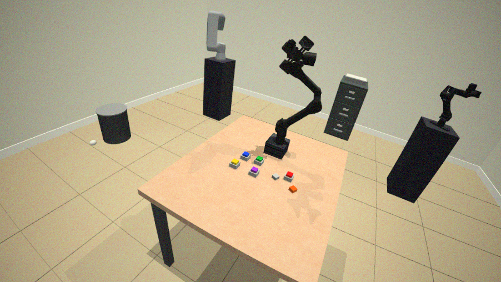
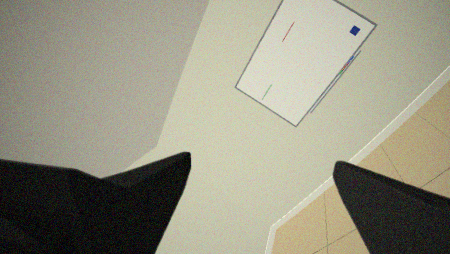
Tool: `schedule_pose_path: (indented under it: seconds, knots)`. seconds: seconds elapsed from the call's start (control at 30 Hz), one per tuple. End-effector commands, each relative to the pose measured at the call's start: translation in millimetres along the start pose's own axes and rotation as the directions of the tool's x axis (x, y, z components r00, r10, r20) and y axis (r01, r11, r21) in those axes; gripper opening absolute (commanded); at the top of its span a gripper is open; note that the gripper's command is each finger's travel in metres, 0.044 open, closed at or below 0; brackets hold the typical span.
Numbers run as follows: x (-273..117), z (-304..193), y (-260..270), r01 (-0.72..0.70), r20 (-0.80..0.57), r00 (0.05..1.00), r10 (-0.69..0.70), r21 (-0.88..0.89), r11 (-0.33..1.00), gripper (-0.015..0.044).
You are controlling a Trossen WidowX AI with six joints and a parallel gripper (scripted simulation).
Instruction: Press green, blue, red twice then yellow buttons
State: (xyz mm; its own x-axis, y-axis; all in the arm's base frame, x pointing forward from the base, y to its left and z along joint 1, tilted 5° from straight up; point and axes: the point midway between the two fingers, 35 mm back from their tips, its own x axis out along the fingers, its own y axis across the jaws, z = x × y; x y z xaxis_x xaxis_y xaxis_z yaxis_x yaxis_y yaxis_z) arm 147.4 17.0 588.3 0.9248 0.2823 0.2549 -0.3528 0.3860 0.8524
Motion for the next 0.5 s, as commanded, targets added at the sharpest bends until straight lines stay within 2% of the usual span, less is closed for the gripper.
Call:
schedule_pose_path:
  seconds: [0.0,0.2,0.33,0.47]
  knots:
    - [0.0,2.2,-0.9,-0.006,0.003,1.0,0.006,0.001,1.0,0.04]
    - [7.0,68.8,-57.0,-0.081,0.149,0.986,0.076,0.026,0.996,0.04]
    - [13.8,89.0,-97.8,-0.034,0.216,0.976,0.025,0.035,0.999,0.04]
    - [22.5,100.2,-152.2,0.075,0.264,0.961,-0.084,0.044,0.996,0.04]
